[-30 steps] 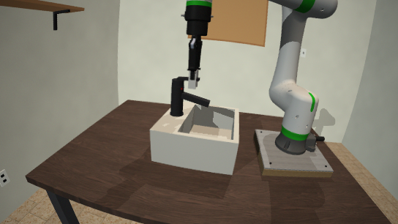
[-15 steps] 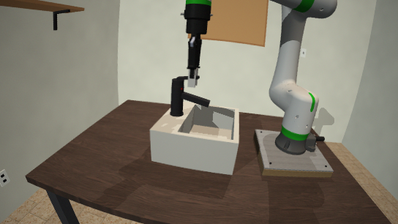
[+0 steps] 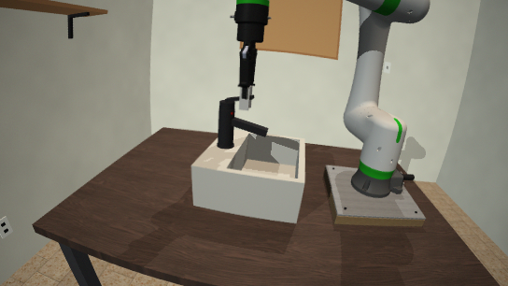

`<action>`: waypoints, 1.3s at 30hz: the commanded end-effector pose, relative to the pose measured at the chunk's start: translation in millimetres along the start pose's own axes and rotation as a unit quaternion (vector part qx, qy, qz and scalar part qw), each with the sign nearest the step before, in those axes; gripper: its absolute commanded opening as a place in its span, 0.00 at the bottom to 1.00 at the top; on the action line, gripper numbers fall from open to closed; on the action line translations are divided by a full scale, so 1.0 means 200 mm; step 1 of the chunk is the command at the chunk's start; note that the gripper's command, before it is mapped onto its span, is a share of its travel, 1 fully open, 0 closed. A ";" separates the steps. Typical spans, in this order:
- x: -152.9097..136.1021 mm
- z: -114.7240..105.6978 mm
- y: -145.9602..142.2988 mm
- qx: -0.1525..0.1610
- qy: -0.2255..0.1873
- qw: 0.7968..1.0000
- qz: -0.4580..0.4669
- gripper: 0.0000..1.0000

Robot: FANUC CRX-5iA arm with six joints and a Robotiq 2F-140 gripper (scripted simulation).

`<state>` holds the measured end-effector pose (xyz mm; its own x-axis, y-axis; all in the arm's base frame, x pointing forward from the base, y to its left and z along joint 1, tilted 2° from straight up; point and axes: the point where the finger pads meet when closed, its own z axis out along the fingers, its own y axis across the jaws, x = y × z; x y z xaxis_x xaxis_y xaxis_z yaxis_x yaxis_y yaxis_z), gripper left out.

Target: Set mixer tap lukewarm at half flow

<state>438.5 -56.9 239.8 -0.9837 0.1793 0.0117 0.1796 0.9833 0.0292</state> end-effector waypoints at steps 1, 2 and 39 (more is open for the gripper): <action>0.00 0.00 0.00 0.000 -0.001 1.000 0.000 0.00; 0.00 0.00 0.00 0.000 -0.001 1.000 0.000 0.00; 0.00 0.00 0.00 0.000 -0.001 1.000 0.000 0.39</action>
<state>438.9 -57.0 240.2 -0.9837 0.1793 0.0103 0.1795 0.9833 0.0293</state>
